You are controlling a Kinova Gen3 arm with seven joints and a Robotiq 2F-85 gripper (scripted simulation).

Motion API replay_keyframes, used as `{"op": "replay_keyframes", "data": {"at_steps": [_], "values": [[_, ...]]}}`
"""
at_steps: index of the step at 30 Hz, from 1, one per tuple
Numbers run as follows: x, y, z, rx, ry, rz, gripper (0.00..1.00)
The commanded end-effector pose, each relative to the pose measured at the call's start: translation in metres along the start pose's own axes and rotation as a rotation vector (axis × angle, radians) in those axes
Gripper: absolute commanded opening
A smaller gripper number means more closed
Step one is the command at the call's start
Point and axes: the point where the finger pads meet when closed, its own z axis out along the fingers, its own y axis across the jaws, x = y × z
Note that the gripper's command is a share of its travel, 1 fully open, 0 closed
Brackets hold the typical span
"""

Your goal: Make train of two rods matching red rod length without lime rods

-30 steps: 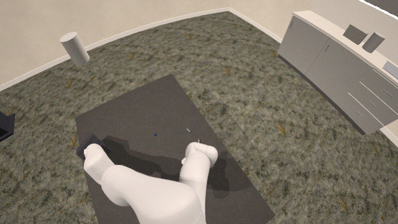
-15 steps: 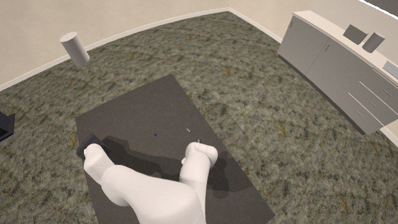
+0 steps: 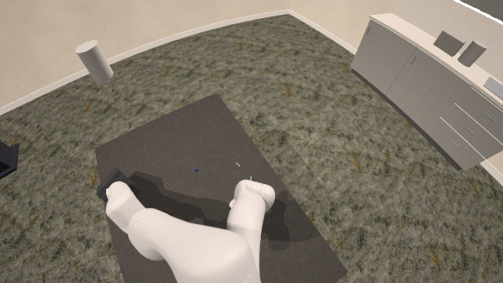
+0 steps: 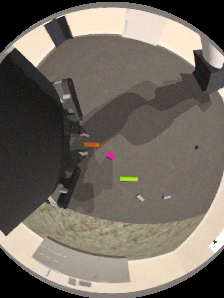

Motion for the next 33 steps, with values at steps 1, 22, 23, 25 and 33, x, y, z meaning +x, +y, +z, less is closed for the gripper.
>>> {"op": "replay_keyframes", "data": {"at_steps": [1, 22, 23, 25, 33], "values": [[0.0, 0.0, 0.0, 0.0, 0.0, 0.0, 0.24], [0.001, 0.0, 0.021, 0.0, -0.001, 0.0, 0.24], [0.001, 0.0, 0.022, 0.0, -0.001, 0.0, 0.24], [0.001, 0.0, 0.026, 0.0, -0.001, 0.0, 0.24], [0.001, 0.0, 0.038, 0.0, -0.001, 0.0, 0.24]]}}
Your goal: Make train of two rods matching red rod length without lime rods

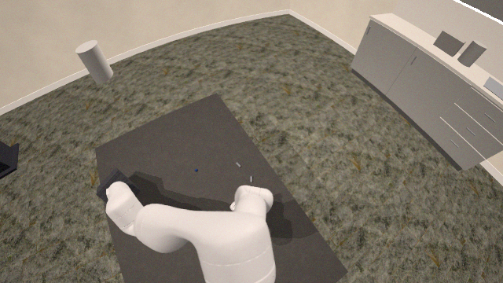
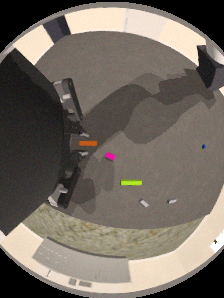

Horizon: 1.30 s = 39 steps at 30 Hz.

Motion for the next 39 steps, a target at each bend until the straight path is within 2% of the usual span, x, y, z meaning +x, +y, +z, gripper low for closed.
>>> {"op": "replay_keyframes", "data": {"at_steps": [1, 17, 39], "values": [[0.001, -0.002, 0.006, 0.009, -0.001, -0.003, 0.24], [0.001, -0.003, 0.018, 0.009, -0.001, -0.003, 0.24], [0.001, -0.003, 0.019, 0.009, -0.001, -0.003, 0.24]]}}
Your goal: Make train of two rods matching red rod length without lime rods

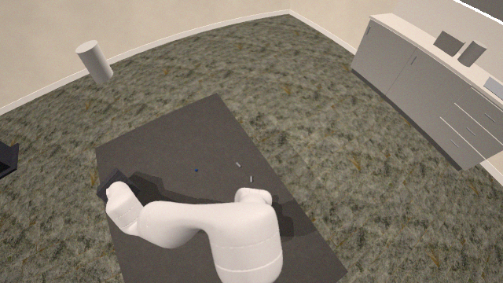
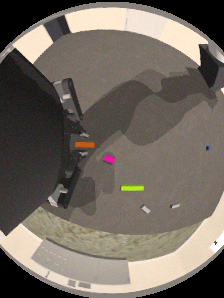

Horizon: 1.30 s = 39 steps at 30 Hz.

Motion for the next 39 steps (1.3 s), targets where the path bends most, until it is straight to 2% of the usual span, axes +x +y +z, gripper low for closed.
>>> {"op": "replay_keyframes", "data": {"at_steps": [1, 26, 39], "values": [[0.0, 0.0004, -0.0004, -0.001, 0.0, 0.0, 0.24], [0.0, 0.0004, 0.0, -0.001, 0.0, 0.0, 0.24], [0.0, 0.0004, 0.0081, -0.001, 0.0, 0.0, 0.24]]}}
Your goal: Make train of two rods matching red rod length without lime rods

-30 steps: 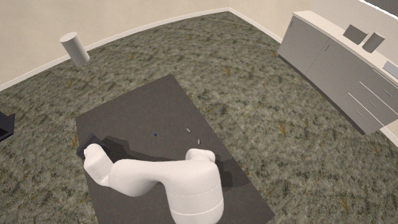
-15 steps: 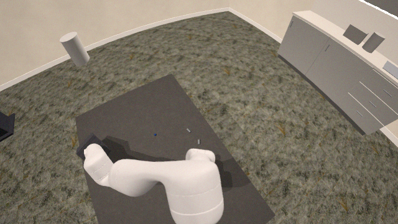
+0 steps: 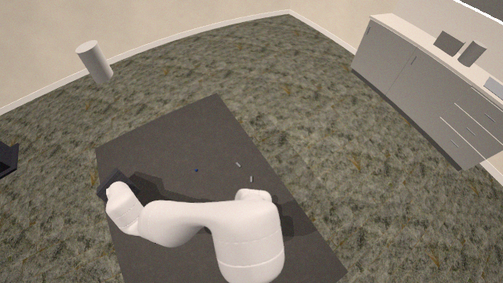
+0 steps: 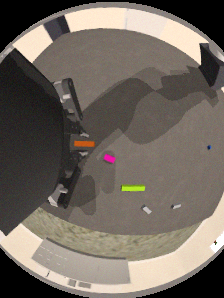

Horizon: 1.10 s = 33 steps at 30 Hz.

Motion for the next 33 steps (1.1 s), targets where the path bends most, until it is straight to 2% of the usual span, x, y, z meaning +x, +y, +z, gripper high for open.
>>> {"op": "replay_keyframes", "data": {"at_steps": [1, 8, 33], "values": [[0.0003, -0.0012, 0.0035, 0.004, 0.0, -0.001, 0.24], [0.0003, -0.0012, 0.0093, 0.004, 0.0, -0.001, 0.24], [0.0003, -0.0012, 0.0108, 0.004, 0.0, -0.001, 0.24]]}}
